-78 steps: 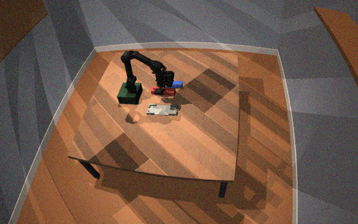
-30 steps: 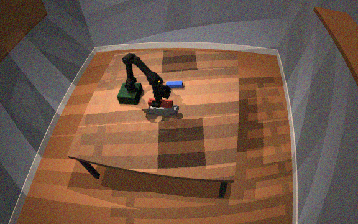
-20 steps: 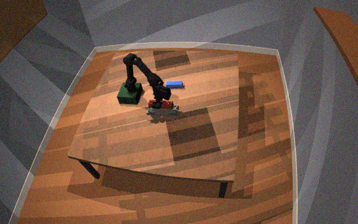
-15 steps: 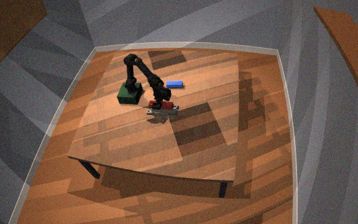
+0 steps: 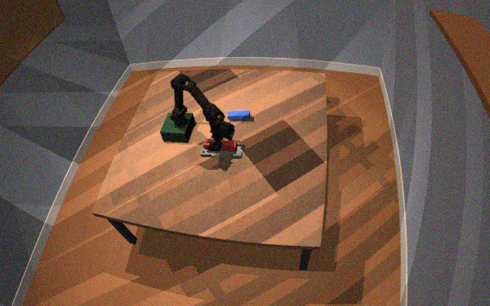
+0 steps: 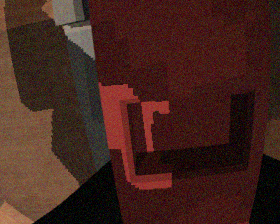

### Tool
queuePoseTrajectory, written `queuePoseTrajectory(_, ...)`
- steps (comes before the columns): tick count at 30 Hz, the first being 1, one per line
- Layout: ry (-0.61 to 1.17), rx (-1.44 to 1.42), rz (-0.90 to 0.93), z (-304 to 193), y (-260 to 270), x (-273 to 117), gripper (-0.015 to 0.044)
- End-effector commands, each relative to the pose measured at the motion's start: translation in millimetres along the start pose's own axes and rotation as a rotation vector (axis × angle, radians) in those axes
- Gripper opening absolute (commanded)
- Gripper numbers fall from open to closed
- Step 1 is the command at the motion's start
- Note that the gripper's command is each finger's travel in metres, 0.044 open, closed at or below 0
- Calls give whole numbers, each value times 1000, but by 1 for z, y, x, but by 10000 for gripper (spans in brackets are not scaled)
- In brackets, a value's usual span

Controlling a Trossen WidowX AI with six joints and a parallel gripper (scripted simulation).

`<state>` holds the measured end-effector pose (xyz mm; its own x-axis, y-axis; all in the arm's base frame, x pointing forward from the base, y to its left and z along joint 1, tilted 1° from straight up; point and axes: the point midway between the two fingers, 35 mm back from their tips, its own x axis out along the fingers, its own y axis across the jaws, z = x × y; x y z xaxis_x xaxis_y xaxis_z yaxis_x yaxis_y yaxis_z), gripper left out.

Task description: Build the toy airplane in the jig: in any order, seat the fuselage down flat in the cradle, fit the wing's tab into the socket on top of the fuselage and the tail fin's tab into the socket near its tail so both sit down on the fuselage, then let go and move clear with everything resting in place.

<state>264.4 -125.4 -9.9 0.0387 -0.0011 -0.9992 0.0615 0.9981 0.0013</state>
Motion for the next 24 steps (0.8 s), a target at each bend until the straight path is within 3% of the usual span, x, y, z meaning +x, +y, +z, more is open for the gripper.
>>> queuePoseTrajectory(1,-1,0,0,0,0,0,163)
queuePoseTrajectory(6,-1,0,0,0,0,0,32)
queuePoseTrajectory(21,-1,0,0,0,0,0,426)
queuePoseTrajectory(24,-1,0,0,0,0,0,440)
